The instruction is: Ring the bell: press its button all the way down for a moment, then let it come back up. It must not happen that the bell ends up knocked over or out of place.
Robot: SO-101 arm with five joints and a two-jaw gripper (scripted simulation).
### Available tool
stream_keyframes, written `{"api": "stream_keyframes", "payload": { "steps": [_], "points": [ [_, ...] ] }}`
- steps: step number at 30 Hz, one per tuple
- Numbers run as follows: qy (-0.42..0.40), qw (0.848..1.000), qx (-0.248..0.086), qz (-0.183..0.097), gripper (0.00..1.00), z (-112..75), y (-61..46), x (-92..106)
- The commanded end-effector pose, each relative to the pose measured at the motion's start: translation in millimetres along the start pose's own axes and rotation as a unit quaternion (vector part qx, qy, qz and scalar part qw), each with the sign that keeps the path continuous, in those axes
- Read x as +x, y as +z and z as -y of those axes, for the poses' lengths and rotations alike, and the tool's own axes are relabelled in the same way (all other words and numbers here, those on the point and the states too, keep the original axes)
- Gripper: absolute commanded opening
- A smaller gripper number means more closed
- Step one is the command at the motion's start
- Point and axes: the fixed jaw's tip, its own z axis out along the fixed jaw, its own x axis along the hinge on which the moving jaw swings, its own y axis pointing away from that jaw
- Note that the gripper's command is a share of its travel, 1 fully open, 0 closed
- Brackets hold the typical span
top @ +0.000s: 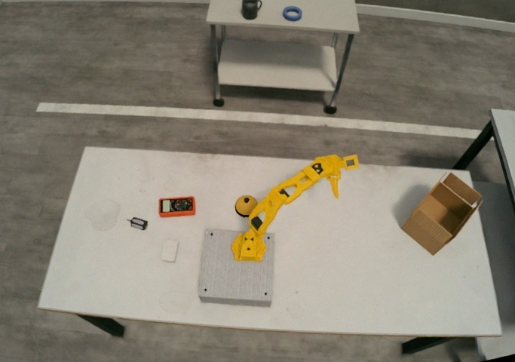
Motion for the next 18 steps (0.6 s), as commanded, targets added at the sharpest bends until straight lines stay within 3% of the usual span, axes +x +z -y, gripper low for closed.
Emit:
{"api": "stream_keyframes", "payload": {
  "steps": [1,17,18],
  "points": [
    [0.000,1.000,-0.002,0.002,1.00,-1.2,-1.7,-1.5],
    [0.000,1.000,-0.002,0.002,1.00,-1.2,-1.7,-1.5],
    [0.000,1.000,-0.002,0.002,0.00,-1.2,-1.7,-1.5]
  ]
}}
